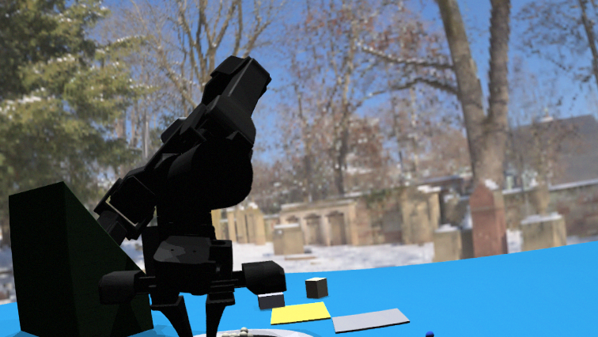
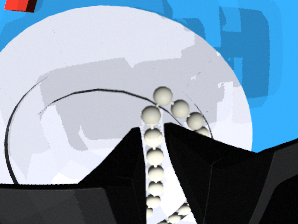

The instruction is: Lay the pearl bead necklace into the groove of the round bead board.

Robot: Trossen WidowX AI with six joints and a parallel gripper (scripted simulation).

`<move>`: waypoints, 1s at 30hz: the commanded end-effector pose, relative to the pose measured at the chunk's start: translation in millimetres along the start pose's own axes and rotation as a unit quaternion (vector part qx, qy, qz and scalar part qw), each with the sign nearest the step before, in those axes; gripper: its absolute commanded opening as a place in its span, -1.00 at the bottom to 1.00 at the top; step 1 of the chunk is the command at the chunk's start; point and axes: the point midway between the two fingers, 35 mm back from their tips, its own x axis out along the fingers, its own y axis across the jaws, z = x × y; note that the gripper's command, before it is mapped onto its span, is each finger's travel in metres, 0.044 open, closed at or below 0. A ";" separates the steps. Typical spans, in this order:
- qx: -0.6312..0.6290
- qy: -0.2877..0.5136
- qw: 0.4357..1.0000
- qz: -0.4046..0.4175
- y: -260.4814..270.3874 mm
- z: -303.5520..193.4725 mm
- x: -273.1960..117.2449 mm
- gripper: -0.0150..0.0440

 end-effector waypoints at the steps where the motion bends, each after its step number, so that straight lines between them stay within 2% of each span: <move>1: 0.000 0.000 1.000 0.000 0.3 0.2 -0.4 -0.49; 30: 0.003 0.002 1.000 0.002 0.0 -0.7 -6.1 -0.49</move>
